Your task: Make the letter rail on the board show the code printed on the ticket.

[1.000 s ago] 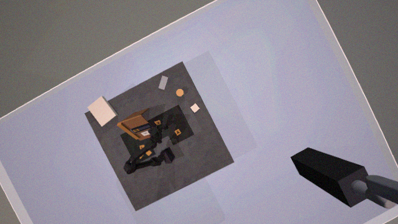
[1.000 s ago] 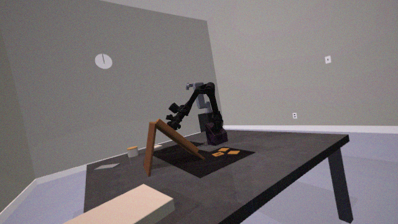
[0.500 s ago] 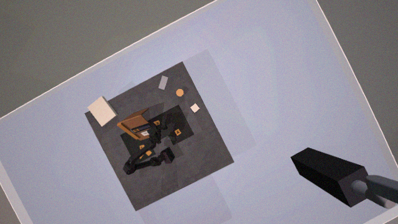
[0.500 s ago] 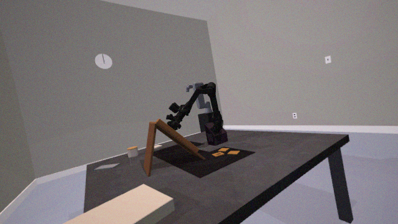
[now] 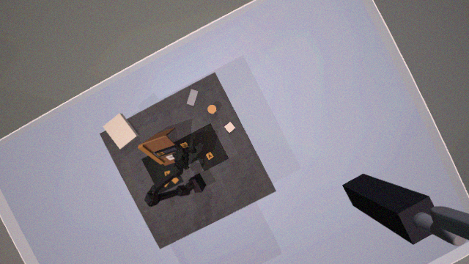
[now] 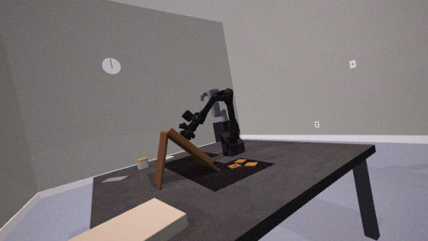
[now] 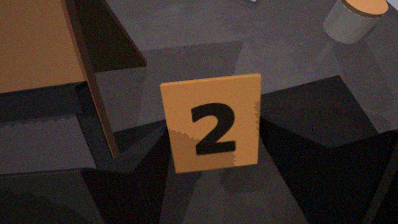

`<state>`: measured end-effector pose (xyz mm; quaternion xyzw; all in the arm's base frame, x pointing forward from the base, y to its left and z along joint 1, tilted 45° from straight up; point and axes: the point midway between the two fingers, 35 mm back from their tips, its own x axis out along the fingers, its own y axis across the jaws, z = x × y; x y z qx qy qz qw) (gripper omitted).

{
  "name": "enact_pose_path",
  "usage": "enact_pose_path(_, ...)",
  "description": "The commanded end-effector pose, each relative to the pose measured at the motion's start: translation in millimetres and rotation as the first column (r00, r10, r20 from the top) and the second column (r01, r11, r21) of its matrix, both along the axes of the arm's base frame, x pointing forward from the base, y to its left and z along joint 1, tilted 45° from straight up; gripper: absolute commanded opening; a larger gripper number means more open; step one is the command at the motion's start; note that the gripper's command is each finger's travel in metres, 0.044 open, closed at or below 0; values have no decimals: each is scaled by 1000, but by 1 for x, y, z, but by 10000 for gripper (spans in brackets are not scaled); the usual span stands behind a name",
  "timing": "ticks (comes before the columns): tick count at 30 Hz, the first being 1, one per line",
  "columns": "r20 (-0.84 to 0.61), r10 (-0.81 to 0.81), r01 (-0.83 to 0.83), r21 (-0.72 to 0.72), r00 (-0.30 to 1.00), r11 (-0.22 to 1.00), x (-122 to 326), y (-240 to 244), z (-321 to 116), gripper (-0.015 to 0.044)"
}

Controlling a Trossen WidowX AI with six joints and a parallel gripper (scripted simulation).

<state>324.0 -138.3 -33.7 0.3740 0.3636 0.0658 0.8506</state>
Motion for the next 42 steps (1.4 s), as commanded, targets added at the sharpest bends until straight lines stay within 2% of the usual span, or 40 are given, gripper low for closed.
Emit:
enact_pose_path(1,5,-4,4,-6,1000,1000,1,0,4,0)
enact_pose_path(42,4,-4,4,-4,1000,1000,4,15,18,0)
